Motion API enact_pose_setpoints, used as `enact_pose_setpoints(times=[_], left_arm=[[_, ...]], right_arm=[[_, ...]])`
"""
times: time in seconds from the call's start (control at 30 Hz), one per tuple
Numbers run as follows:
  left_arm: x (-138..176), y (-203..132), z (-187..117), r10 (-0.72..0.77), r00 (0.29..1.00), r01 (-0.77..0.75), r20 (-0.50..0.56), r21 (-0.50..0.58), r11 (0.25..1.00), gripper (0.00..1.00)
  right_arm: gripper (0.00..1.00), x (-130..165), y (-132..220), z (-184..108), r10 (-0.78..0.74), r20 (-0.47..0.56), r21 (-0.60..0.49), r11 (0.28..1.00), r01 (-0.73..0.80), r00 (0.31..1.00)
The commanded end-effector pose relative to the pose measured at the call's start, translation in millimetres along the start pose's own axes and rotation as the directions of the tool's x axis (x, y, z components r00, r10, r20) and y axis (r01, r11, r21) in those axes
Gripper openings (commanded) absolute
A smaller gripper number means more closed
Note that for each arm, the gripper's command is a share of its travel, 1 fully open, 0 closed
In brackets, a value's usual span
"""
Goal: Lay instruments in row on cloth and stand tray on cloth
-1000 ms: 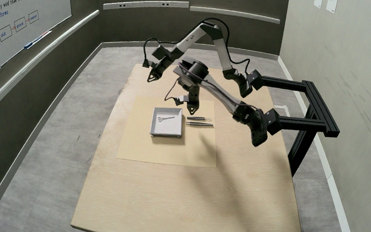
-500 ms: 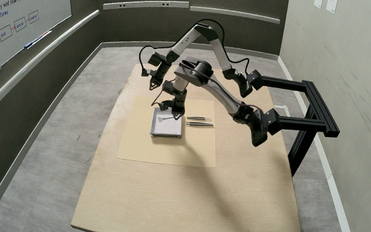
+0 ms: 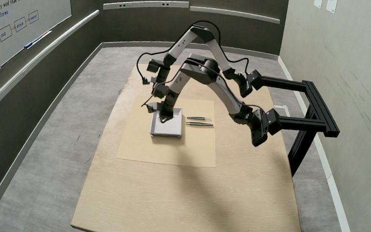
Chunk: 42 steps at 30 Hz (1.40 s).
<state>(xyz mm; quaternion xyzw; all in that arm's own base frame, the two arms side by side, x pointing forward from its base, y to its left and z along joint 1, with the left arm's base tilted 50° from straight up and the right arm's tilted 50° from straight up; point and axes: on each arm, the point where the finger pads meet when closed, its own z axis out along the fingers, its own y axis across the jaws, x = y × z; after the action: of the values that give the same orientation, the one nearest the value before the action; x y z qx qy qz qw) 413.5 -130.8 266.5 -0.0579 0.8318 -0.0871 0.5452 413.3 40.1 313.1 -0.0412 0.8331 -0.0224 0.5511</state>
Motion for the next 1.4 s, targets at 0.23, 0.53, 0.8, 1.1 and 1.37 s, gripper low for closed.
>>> enact_pose_setpoints(times=[0.23,0.53,0.8,1.1,1.37], left_arm=[[-51.6,24.7,-27.4,0.054,0.988,-0.063,0.148,0.053,0.997,0.27],[-97.3,58.0,-60.8,0.126,0.948,-0.14,0.294,0.026,0.99,0.27],[-122.0,79.6,-87.4,0.189,0.906,-0.196,0.379,-0.021,0.98,0.27],[-150.5,91.5,-116.5,0.209,0.864,-0.202,0.457,-0.065,0.977,0.27],[-157.4,90.4,-116.1,0.197,0.862,-0.191,0.468,-0.062,0.98,0.27]], right_arm=[[0.33,62.1,31.3,28.1,-0.132,-0.319,-0.019,0.991,0.133,0.938],[0.33,102.9,59.5,33.3,-0.271,-0.515,-0.072,0.959,0.274,0.813],[0.33,111.9,74.4,43.7,-0.275,-0.496,-0.114,0.961,0.252,0.823],[0.33,103.2,62.8,49.5,-0.256,-0.486,-0.089,0.966,0.245,0.836],[0.33,111.8,62.8,59.1,-0.264,-0.49,-0.093,0.963,0.251,0.831]])
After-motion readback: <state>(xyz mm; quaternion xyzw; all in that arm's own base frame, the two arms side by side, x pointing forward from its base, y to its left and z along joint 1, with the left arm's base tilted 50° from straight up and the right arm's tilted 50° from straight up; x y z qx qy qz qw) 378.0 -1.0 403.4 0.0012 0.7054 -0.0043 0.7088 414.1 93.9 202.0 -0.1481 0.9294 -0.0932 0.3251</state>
